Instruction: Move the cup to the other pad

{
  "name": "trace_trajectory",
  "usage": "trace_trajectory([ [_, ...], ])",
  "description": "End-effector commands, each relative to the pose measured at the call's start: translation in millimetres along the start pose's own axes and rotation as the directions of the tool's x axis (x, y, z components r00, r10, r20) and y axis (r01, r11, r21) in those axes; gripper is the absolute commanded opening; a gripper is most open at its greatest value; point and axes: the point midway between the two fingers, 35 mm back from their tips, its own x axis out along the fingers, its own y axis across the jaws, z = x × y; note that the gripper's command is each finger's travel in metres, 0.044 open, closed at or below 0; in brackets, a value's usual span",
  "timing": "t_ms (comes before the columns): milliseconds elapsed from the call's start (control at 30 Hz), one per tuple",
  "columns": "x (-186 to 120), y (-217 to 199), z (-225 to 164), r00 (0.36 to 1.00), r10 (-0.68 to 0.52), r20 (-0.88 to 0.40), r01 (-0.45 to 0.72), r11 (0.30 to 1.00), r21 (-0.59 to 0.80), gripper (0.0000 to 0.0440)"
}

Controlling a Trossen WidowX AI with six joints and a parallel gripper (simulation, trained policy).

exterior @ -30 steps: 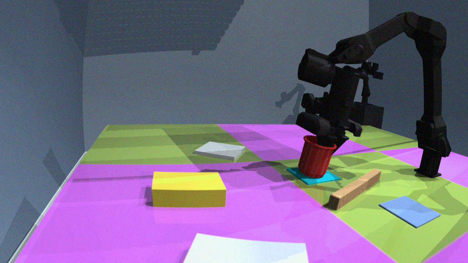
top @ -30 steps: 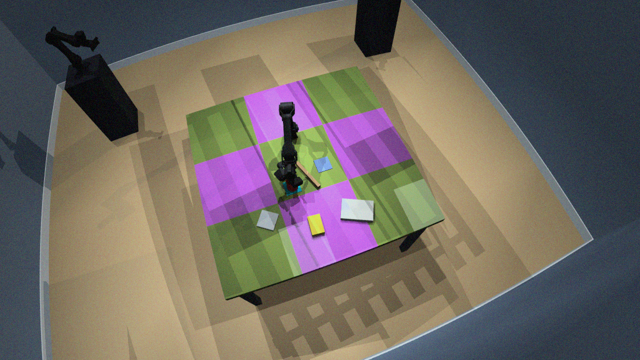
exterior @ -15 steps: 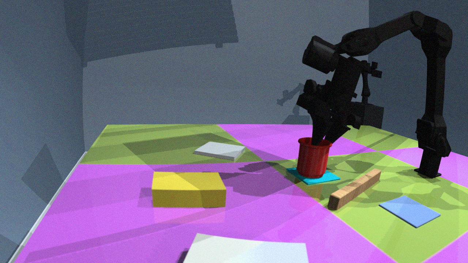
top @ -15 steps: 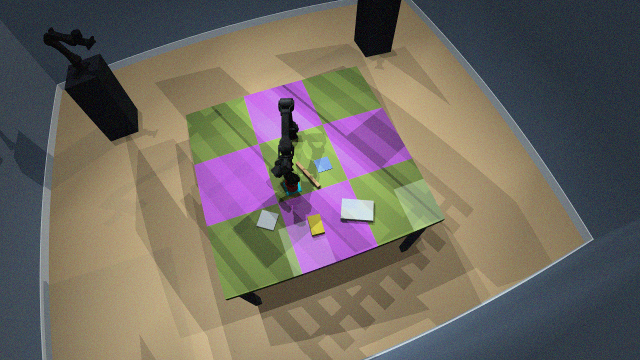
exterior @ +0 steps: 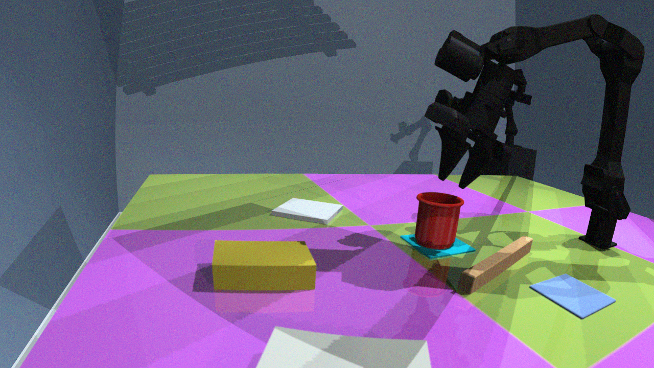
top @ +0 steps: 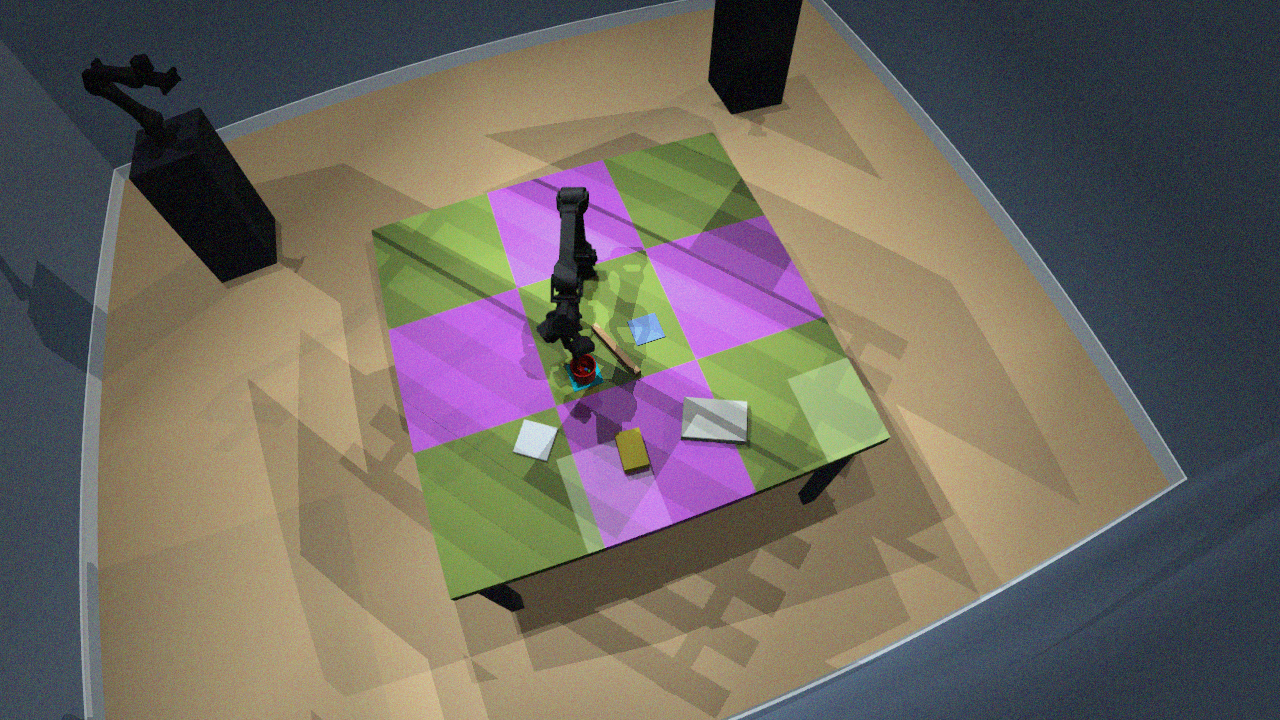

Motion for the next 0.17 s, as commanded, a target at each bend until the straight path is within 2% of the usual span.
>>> trace_trajectory([
  [0,-12.2,4.4,6.2,0.999,0.03,0.014,-0.03,1.0,0.001,0.0299],
  [133,-23.6,6.4,13.0,0.999,0.047,0.025,-0.048,0.999,0.013,0.0381],
])
